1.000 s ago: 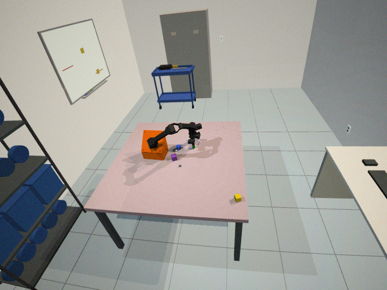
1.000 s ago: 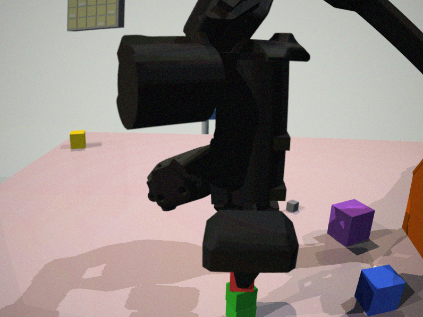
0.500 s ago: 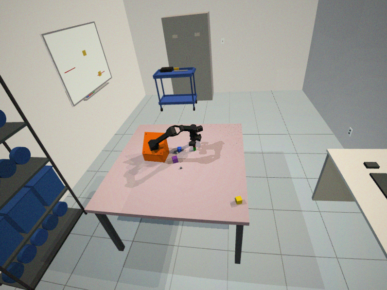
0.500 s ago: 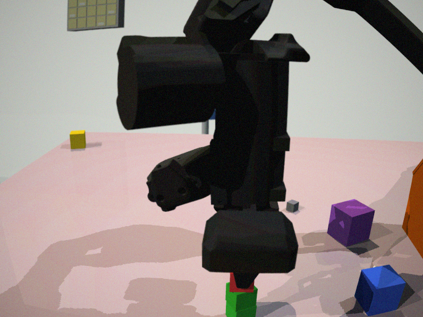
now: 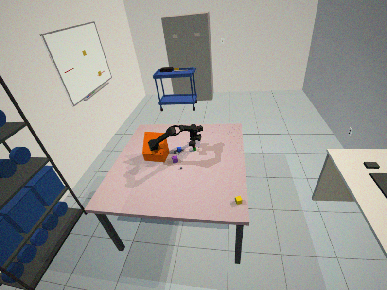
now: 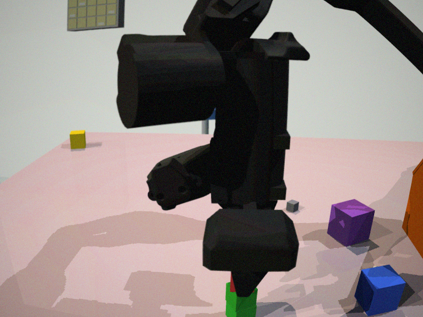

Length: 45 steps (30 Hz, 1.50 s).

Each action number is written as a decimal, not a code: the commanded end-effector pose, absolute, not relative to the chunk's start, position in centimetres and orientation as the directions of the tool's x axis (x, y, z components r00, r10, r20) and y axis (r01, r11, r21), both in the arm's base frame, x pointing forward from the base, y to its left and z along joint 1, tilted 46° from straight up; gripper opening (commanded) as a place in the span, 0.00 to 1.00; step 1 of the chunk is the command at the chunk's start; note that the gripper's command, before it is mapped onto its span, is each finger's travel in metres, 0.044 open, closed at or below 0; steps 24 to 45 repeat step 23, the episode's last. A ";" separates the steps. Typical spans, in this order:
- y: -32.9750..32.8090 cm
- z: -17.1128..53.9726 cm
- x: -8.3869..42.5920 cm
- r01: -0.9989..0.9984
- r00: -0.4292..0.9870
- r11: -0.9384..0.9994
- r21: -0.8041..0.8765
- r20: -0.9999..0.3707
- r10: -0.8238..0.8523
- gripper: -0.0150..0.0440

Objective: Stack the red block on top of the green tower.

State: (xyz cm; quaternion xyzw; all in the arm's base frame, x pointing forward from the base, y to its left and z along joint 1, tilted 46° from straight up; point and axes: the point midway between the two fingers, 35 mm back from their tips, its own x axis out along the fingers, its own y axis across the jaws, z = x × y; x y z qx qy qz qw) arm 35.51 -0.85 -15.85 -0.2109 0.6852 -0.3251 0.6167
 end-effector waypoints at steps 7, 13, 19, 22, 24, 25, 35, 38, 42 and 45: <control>-0.9 -15.9 35.5 0.112 -0.150 0.699 -0.706 -0.708 -0.691 1.00; -0.9 -15.9 35.5 0.112 -0.150 0.699 -0.706 -0.708 -0.691 1.00; -0.9 -15.9 35.5 0.112 -0.150 0.699 -0.706 -0.708 -0.691 1.00; -0.9 -15.9 35.5 0.112 -0.150 0.699 -0.706 -0.708 -0.691 1.00; -0.9 -15.9 35.5 0.112 -0.150 0.699 -0.706 -0.708 -0.691 1.00; -0.9 -15.9 35.5 0.112 -0.150 0.699 -0.706 -0.708 -0.691 1.00; -0.9 -15.9 35.5 0.112 -0.150 0.699 -0.706 -0.708 -0.691 1.00; -0.9 -15.9 35.5 0.112 -0.150 0.699 -0.706 -0.708 -0.691 1.00; -0.9 -15.9 35.5 0.112 -0.150 0.699 -0.706 -0.708 -0.691 1.00; -0.9 -15.9 35.5 0.112 -0.150 0.699 -0.706 -0.708 -0.691 1.00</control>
